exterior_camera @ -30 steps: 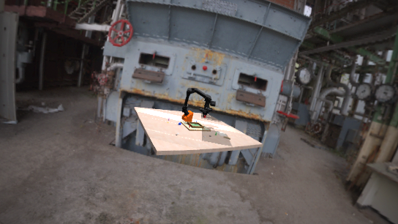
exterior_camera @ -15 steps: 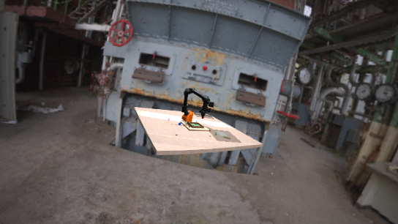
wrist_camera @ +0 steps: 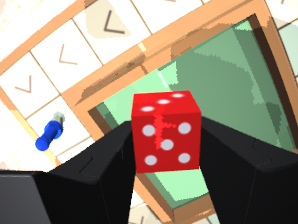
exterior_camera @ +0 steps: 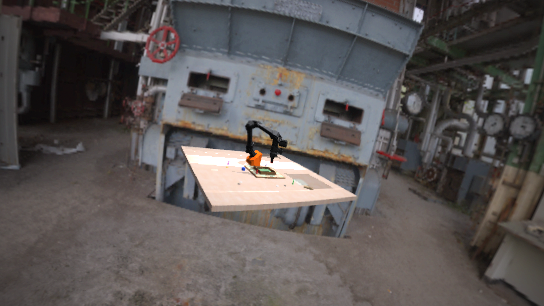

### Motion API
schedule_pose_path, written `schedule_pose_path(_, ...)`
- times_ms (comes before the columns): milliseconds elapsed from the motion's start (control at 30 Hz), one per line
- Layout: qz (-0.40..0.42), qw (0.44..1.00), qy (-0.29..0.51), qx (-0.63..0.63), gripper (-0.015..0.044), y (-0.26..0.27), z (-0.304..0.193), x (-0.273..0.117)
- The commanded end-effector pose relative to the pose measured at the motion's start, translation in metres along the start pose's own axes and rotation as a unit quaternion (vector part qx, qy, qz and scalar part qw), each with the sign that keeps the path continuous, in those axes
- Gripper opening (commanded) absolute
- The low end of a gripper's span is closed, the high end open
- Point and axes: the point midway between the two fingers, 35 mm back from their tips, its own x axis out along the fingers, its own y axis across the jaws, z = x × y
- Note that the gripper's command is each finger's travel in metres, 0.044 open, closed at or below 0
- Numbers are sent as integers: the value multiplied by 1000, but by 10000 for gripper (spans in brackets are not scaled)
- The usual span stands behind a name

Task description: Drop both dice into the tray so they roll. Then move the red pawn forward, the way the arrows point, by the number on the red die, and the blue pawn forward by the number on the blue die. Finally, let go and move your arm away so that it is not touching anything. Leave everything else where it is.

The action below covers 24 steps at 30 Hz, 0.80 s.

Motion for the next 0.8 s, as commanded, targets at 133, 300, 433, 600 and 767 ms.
schedule_pose_path(133,-6,994,1,-110,0,-19,-19,4)
schedule_pose_path(300,-7,984,5,-175,0,-29,-30,8)
schedule_pose_path(433,-7,974,10,-227,0,-36,-40,11)
schedule_pose_path(600,-7,966,13,-260,0,-40,-46,13)
schedule_pose_path(767,0,966,5,-260,0,-39,-46,14)
